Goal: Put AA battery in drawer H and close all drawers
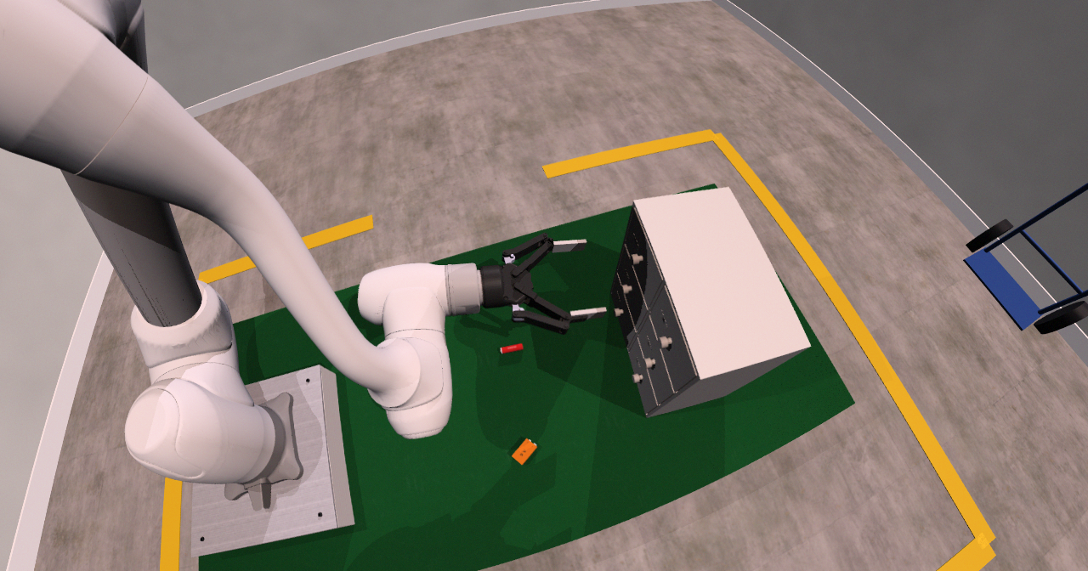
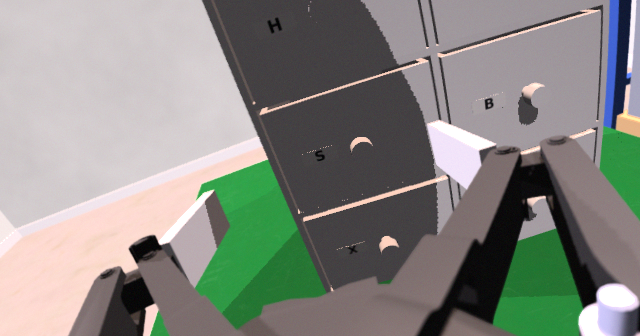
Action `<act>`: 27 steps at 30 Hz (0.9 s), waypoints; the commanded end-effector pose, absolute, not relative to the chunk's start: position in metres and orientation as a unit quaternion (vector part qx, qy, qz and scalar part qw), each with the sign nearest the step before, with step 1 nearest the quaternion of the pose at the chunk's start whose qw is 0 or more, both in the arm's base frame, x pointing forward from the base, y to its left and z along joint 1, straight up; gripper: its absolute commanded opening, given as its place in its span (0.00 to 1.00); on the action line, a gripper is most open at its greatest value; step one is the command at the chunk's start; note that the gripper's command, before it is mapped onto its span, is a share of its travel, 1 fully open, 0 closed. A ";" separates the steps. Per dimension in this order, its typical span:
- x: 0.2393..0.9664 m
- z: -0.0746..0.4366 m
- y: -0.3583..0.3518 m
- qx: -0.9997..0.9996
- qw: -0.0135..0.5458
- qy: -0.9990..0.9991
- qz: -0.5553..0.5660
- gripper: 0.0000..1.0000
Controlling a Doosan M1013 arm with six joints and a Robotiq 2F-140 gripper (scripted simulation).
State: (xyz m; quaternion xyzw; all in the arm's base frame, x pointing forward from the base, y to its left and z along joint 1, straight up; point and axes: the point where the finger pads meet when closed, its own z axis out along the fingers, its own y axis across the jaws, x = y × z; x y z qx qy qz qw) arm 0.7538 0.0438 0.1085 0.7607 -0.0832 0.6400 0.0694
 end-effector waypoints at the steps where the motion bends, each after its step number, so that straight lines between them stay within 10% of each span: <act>1: 0.754 0.109 0.044 0.761 0.069 -0.083 0.640 1.00; 27: 0.749 0.113 0.045 0.781 0.067 -0.086 0.614 1.00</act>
